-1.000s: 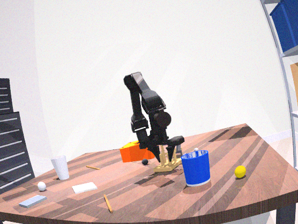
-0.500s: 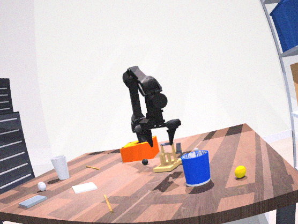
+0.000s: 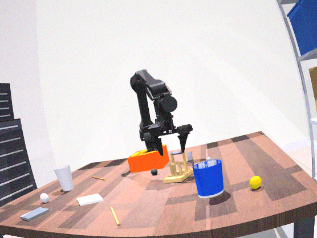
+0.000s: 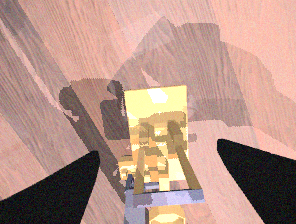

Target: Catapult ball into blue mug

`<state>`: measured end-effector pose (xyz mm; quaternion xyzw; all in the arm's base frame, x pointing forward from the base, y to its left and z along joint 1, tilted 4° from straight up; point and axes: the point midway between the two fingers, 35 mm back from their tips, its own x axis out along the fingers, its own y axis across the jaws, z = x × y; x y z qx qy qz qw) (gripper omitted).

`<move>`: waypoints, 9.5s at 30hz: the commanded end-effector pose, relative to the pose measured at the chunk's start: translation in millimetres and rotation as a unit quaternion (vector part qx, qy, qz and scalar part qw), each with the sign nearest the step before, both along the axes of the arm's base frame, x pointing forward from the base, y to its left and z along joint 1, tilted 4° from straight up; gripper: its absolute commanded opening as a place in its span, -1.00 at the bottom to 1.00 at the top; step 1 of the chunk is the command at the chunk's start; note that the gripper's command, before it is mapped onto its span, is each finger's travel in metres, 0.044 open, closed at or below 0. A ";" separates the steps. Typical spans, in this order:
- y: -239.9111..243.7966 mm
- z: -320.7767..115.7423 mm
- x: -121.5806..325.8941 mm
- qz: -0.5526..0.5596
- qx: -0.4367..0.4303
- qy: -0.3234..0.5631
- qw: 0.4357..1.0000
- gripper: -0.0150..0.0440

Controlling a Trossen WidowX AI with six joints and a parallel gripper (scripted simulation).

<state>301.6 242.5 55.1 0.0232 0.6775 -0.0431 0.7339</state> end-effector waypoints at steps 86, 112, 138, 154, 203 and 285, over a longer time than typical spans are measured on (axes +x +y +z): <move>6.4 -26.6 -2.2 0.337 -0.030 0.023 0.941 -0.49; 17.4 -51.1 -4.3 0.391 -0.033 0.025 0.919 -0.49; 15.5 -72.9 -4.9 0.389 -0.035 0.029 0.920 0.04; 18.4 27.1 -12.4 0.389 -0.035 0.030 0.920 1.00; 14.7 -70.7 -6.3 0.393 -0.033 0.025 0.919 1.00; 15.9 -72.9 -5.9 0.391 -0.035 0.029 0.919 0.67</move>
